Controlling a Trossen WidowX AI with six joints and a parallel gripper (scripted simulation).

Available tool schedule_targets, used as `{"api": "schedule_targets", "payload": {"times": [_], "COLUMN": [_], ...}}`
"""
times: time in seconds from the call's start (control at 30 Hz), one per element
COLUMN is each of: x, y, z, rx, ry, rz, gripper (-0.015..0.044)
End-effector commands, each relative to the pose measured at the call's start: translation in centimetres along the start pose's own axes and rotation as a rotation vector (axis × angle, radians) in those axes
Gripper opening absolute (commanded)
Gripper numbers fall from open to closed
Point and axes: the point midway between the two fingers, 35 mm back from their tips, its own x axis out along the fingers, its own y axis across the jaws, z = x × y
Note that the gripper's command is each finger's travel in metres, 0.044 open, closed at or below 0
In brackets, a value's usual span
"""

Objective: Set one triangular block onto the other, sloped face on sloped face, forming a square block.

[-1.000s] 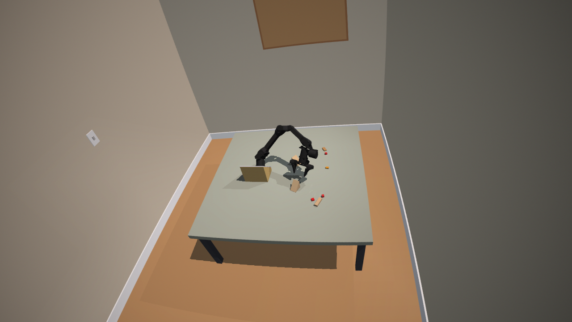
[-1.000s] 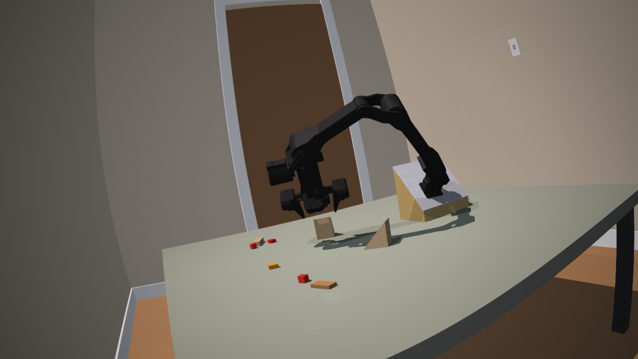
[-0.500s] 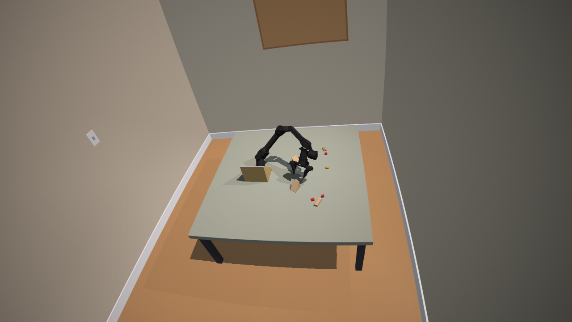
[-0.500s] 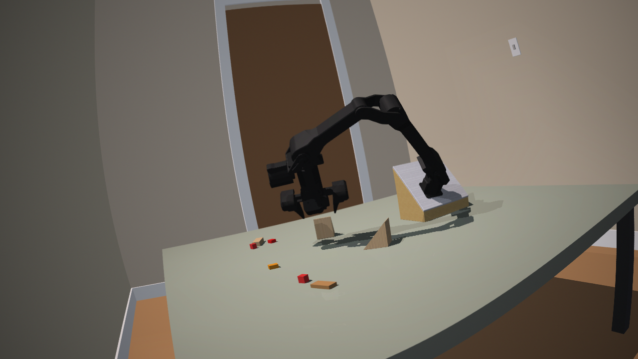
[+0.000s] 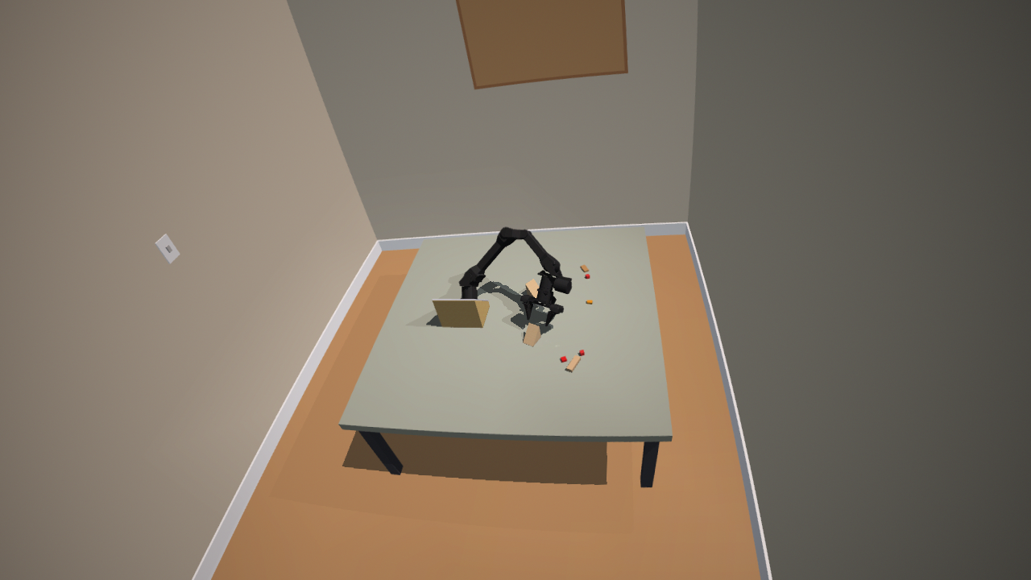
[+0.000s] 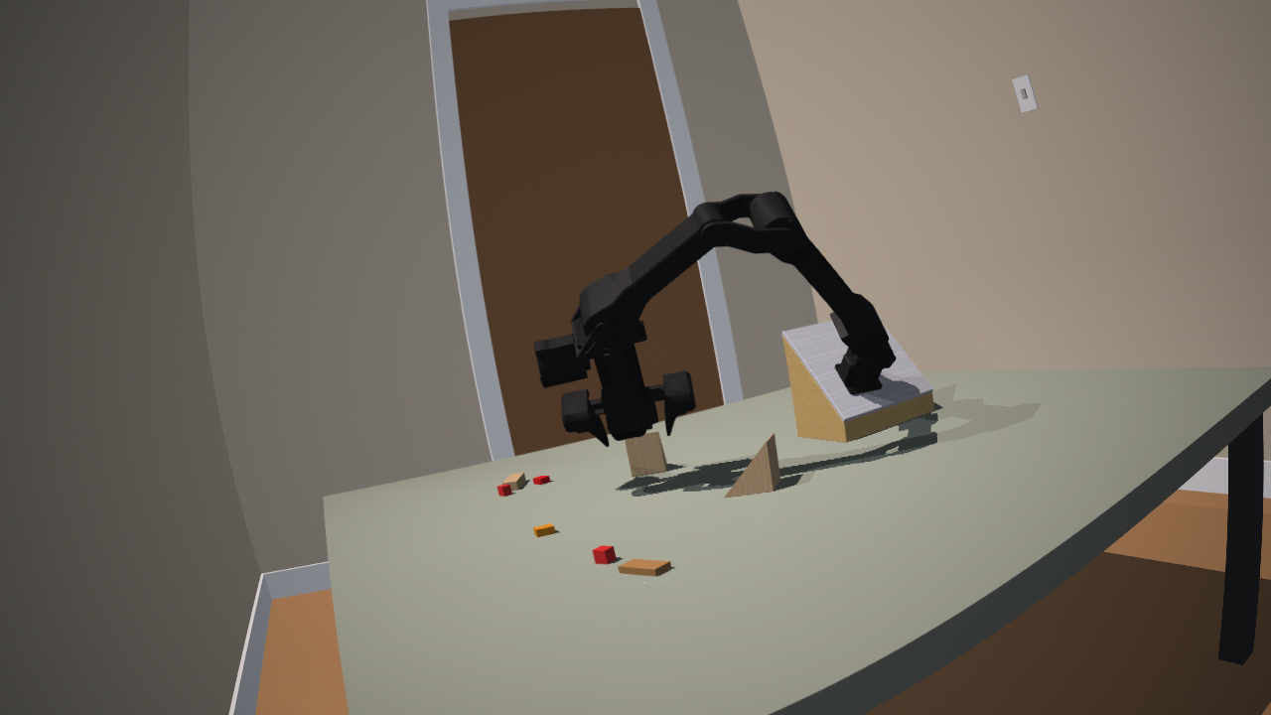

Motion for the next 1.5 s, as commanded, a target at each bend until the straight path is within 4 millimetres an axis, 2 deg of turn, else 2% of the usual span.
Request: {"api": "schedule_targets", "payload": {"times": [0.0,1.23,1.47], "x": [0.9,6.6,6.6], "y": [0.1,0.5,0.5], "z": [-0.1,-0.2,-0.2], "rx": [0.006,0.006,0.006], "ry": [0.007,0.007,0.007], "rz": [0.004,0.004,0.004], "gripper": [0.044,0.044,0.0256]}}
